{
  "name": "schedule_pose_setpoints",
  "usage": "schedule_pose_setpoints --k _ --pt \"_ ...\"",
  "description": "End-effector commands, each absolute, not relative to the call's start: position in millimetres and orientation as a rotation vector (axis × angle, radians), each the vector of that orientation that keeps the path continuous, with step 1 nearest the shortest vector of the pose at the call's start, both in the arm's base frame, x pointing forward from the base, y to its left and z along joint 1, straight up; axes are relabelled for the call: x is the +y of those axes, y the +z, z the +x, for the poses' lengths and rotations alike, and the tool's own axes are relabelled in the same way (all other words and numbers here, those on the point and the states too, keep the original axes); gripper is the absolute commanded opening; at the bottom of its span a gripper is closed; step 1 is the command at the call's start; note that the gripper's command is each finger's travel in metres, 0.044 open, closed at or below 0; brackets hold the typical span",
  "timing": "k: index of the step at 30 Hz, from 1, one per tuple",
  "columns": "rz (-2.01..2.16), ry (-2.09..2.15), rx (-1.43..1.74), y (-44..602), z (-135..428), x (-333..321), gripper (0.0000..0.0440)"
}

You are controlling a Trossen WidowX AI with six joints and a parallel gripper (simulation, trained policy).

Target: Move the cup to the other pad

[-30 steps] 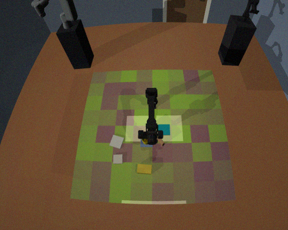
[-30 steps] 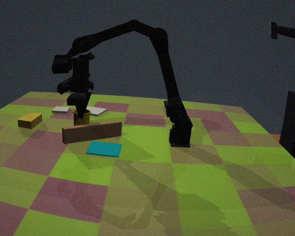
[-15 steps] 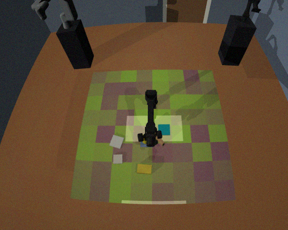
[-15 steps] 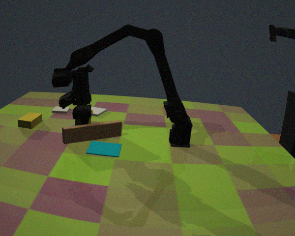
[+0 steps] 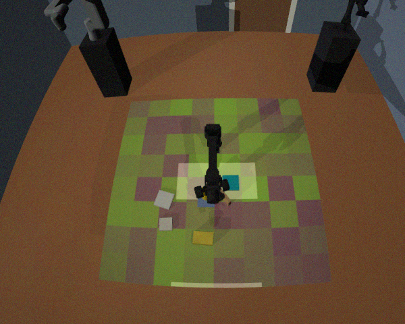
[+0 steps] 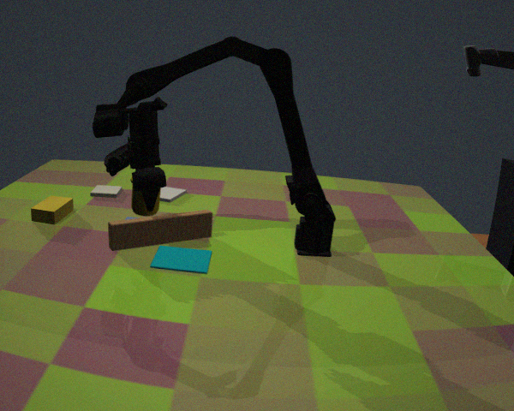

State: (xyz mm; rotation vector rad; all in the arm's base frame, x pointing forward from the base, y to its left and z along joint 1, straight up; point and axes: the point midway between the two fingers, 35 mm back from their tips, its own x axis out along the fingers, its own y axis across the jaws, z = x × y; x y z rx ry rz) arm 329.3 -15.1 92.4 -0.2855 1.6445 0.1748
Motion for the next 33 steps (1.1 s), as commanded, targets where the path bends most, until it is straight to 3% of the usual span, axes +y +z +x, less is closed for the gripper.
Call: schedule_pose_setpoints --k 1,33 --pt "-0.294 0.198 1.635 101.2 328.7 -7.7 0.0021" --pt "-0.386 0.304 1.497 143.9 315.8 85.6 0.0000"
